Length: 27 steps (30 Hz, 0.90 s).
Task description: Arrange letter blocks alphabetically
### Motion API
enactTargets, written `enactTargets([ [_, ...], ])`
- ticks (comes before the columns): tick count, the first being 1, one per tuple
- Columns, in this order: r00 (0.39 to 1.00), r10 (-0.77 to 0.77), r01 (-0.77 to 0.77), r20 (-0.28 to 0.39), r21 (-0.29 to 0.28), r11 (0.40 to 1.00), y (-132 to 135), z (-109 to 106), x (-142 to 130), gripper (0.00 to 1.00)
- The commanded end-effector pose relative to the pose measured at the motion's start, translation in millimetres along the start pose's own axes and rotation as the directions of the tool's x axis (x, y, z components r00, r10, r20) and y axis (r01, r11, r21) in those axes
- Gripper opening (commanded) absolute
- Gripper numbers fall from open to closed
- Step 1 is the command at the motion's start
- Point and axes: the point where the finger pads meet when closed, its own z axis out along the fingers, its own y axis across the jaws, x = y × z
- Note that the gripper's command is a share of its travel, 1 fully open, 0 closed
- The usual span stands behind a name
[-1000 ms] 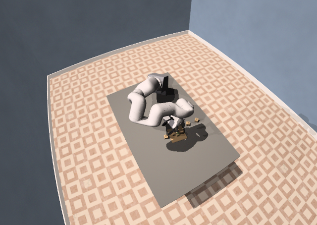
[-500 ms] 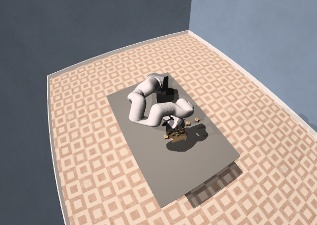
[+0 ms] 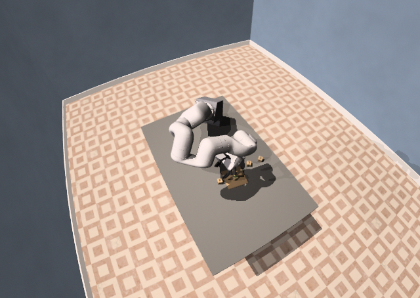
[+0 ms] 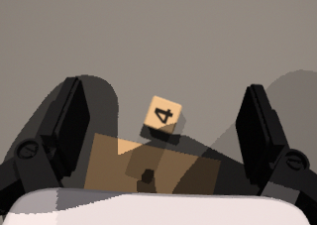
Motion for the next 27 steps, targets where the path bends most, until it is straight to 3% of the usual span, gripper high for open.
enactTargets([
  [1,1.000,0.002,-0.002,0.002,0.002,1.000,-0.8,-1.1,0.1,1.00],
  [11,1.000,0.002,-0.002,0.002,0.002,1.000,-0.8,-1.1,0.1,1.00],
  [17,0.999,-0.004,0.004,0.051,-0.017,1.000,1.6,-1.6,-6.1,1.00],
  [21,0.980,-0.008,0.020,0.197,-0.059,0.998,5.7,-7.1,-23.4,1.00],
  [23,0.976,-0.008,0.022,0.217,-0.062,0.998,6.0,-8.3,-25.5,1.00],
  [24,0.963,-0.005,0.026,0.271,-0.072,0.997,6.2,-12.1,-31.3,1.00],
  [26,0.962,-0.005,0.026,0.273,-0.072,0.997,6.1,-12.3,-31.6,1.00],
  [27,0.943,-0.001,0.029,0.332,-0.079,0.996,5.5,-17.5,-37.6,1.00],
])
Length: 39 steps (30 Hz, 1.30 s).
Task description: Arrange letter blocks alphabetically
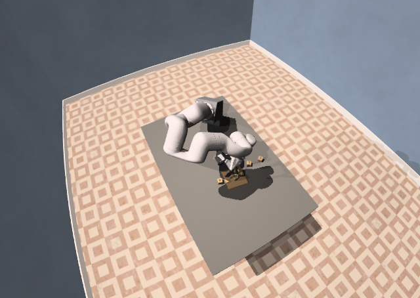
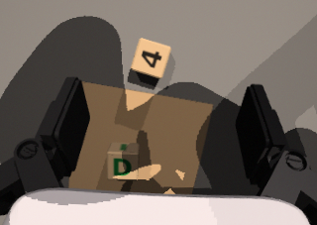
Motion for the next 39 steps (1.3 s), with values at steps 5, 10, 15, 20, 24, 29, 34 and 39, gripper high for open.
enactTargets([
  [5,0.973,0.001,0.004,0.233,-0.019,1.000,-3.2,-15.1,-24.5,1.00],
  [10,0.938,0.007,-0.004,0.346,-0.009,1.000,-9.2,-28.7,-34.9,1.00],
  [15,0.896,0.011,-0.017,0.445,0.011,1.000,-17.1,-43.9,-42.4,1.00],
  [20,0.840,0.012,-0.041,0.543,0.041,0.998,-27.7,-62.7,-47.5,1.00],
  [24,0.833,0.012,-0.044,0.553,0.045,0.998,-29.0,-65.0,-47.9,1.00],
  [29,0.833,0.011,-0.044,0.554,0.046,0.998,-29.1,-65.1,-47.9,1.00],
  [34,0.833,0.011,-0.044,0.554,0.046,0.998,-29.1,-65.1,-47.9,1.00],
  [39,0.833,0.011,-0.044,0.554,0.046,0.998,-29.1,-65.1,-47.9,1.00],
])
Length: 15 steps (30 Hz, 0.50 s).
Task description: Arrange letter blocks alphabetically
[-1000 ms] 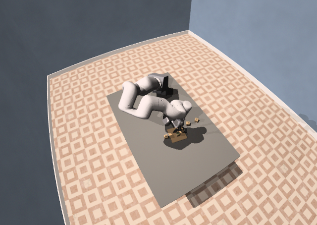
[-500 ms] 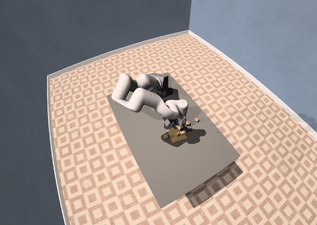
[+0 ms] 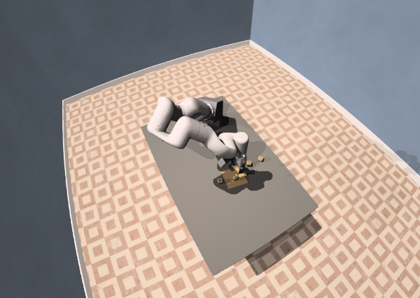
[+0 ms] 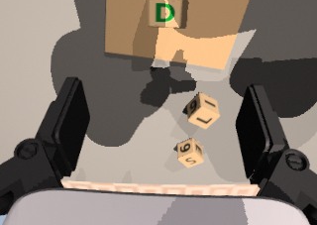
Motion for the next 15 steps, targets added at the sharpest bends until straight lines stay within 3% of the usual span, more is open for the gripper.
enactTargets([
  [1,1.000,0.000,0.000,0.002,0.003,1.000,-1.1,-1.1,-0.6,1.00],
  [7,1.000,-0.027,0.027,0.001,0.003,1.000,-1.2,-0.3,-0.6,1.00],
  [15,0.958,-0.286,0.286,0.000,0.004,0.958,-1.7,7.4,-0.7,1.00],
])
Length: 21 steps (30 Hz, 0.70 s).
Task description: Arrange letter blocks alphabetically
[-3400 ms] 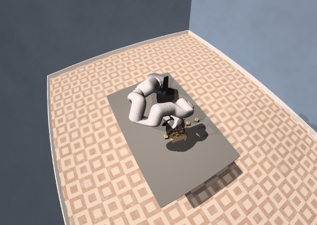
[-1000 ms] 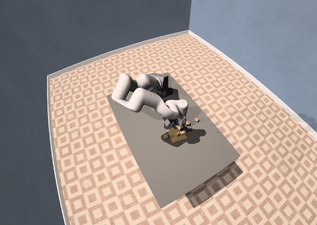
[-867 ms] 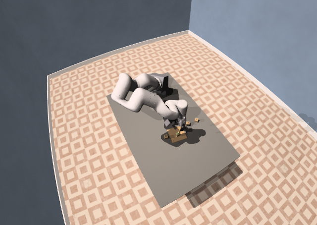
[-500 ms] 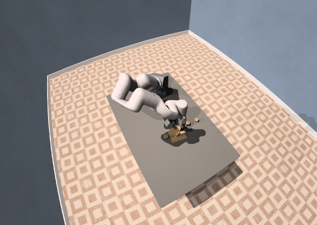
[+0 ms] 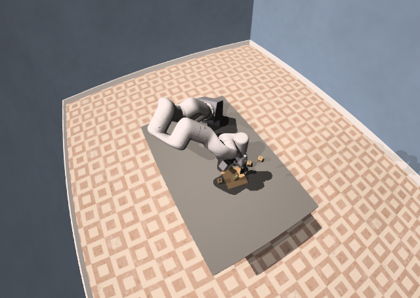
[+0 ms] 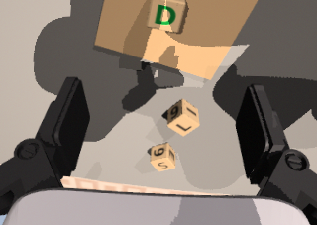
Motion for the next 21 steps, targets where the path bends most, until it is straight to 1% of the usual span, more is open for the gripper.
enactTargets([
  [1,0.990,-0.139,0.139,0.005,0.000,0.990,-1.5,2.9,-0.5,1.00],
  [2,0.985,-0.170,0.170,0.005,0.001,0.985,-1.6,3.8,-0.5,1.00],
  [4,0.985,-0.170,0.170,0.005,0.001,0.985,-1.6,3.8,-0.5,1.00],
  [5,0.968,-0.249,0.249,0.005,0.001,0.968,-1.6,6.2,-0.5,1.00],
  [8,0.945,-0.327,0.327,0.005,0.001,0.945,-1.7,8.6,-0.6,1.00],
  [13,0.882,-0.470,0.470,0.004,0.002,0.882,-1.7,13.4,-0.7,1.00],
  [19,0.779,-0.627,0.627,0.004,0.003,0.779,-1.5,19.1,-0.9,1.00],
  [21,0.779,-0.627,0.627,0.004,0.003,0.779,-1.5,19.1,-0.9,1.00],
])
